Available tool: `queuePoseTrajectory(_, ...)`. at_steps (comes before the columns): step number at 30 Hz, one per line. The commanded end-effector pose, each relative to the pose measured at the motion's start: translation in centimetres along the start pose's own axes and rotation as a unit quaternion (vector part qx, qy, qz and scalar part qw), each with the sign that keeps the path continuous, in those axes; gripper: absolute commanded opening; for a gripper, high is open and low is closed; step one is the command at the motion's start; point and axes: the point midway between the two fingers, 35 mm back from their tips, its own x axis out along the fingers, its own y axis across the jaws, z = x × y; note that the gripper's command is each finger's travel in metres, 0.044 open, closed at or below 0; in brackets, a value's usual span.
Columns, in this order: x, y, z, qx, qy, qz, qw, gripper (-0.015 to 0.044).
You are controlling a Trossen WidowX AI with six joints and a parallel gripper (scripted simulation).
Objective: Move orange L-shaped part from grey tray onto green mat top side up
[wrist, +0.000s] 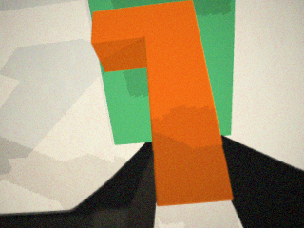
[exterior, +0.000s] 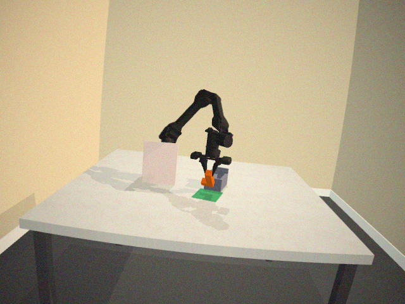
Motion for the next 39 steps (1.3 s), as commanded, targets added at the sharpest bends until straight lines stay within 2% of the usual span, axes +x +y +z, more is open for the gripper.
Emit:
queuePoseTrajectory(1, 0.7, 0.1, 0.1, 0.003, -0.003, -0.001, 1.0, 0.0)
queuePoseTrajectory(17, 3.2, 0.1, 0.1, 0.003, -0.004, -0.001, 1.0, 0.0)
queuePoseTrajectory(29, 3.2, 0.2, 0.1, 0.001, -0.002, 0.001, 1.0, 0.0)
queuePoseTrajectory(39, 2.9, 0.1, 0.1, 0.001, -0.002, 0.001, 1.0, 0.0263)
